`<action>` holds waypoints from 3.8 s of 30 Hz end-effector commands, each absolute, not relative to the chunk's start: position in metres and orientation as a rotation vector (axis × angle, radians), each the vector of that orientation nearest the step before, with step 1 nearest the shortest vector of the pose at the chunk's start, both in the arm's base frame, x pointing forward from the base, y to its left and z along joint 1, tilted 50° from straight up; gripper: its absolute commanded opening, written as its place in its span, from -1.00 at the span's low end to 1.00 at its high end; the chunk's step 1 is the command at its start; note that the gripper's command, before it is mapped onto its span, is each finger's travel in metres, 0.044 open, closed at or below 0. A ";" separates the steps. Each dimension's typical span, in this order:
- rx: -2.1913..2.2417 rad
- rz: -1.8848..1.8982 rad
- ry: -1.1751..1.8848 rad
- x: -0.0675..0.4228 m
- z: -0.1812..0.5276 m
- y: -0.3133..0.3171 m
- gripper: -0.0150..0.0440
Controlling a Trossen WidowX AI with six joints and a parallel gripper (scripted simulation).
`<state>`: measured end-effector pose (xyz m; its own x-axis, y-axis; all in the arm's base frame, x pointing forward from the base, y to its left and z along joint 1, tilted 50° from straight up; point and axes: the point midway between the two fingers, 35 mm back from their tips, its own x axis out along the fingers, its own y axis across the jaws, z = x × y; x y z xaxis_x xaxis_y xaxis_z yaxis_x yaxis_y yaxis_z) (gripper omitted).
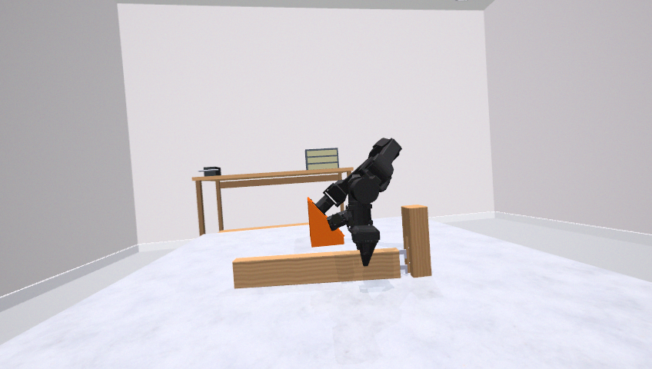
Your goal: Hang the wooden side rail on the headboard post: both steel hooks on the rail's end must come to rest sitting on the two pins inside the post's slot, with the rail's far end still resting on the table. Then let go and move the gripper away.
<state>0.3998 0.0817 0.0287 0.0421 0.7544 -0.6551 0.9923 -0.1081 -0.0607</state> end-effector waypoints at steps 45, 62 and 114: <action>1.918 -0.769 1.768 0.399 0.011 0.105 -0.49; 1.830 -0.633 1.772 0.403 0.011 0.105 -0.49; 1.829 -0.632 1.772 0.404 0.013 0.101 -0.49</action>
<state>0.4025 0.1035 0.0106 0.0302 0.7592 -0.6502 0.9995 -0.0179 0.0256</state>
